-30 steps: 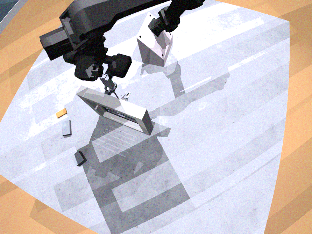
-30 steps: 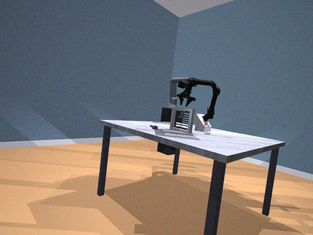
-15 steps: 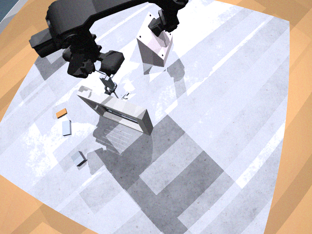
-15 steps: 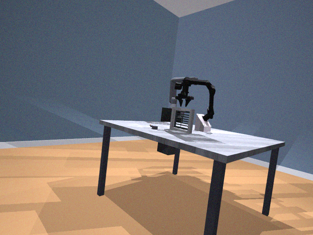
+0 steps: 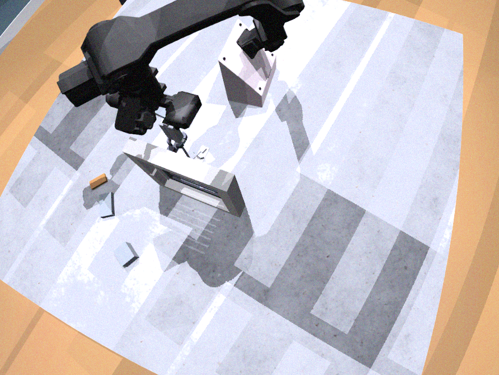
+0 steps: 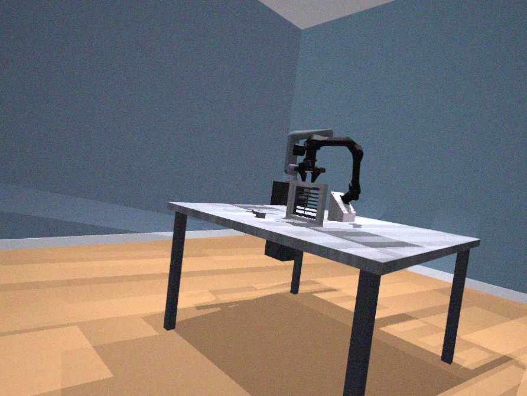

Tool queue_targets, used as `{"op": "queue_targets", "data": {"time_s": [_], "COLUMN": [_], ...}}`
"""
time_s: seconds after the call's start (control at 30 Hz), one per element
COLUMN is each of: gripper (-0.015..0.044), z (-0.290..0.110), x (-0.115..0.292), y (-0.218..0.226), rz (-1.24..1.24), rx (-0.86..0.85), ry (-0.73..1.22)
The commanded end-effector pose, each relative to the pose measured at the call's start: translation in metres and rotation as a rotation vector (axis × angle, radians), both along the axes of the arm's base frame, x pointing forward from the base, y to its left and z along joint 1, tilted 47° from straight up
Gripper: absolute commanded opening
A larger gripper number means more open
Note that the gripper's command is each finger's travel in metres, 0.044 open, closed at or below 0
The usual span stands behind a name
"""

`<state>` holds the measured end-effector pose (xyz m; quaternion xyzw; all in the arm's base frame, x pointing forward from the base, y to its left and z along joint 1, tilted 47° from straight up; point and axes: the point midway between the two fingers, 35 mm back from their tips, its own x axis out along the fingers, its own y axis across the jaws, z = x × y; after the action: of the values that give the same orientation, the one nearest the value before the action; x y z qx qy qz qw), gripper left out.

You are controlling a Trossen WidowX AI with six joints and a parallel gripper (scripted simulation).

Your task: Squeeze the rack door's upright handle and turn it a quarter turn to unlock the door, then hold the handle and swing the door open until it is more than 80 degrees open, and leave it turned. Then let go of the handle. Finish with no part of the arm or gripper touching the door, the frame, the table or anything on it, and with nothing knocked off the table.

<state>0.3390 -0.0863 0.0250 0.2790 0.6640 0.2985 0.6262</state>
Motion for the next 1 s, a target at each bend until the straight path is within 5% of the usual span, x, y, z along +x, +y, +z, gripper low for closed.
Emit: {"op": "queue_targets", "data": {"time_s": [0.0,0.8,0.97], "gripper": [0.0288,0.0288,0.0156], "z": [-0.002,-0.025,-0.025], "x": [0.001,-0.003,-0.003], "y": [0.004,0.032,0.032], "rz": [-0.003,0.020,0.020], "rx": [-0.005,-0.030,-0.030], "ry": [-0.003,0.004,0.004]}}
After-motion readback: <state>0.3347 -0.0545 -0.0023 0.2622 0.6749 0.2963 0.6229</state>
